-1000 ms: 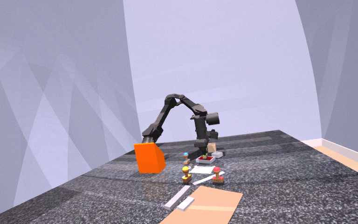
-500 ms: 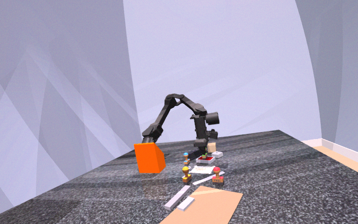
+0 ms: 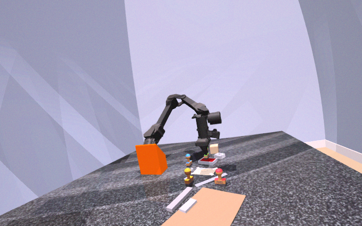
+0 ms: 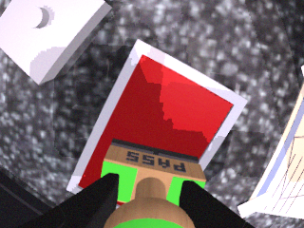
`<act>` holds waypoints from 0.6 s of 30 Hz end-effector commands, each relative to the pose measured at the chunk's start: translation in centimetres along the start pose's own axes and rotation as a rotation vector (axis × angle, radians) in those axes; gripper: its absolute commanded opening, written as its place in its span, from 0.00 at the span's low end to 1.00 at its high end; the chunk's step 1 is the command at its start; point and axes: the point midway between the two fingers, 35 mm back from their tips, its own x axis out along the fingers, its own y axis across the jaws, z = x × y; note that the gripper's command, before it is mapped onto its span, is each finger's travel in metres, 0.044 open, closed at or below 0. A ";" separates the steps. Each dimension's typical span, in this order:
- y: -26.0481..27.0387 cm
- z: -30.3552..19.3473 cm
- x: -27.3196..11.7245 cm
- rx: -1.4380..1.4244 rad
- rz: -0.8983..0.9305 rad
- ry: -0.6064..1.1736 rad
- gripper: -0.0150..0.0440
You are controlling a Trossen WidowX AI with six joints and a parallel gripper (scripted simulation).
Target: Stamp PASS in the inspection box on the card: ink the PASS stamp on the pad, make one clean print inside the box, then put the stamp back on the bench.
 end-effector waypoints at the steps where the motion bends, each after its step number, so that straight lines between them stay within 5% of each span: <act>1: 0.1 0.3 -0.8 -0.010 -0.002 -0.007 0.25; 18: 0.1 0.3 -3.5 -0.009 -0.003 -0.007 0.25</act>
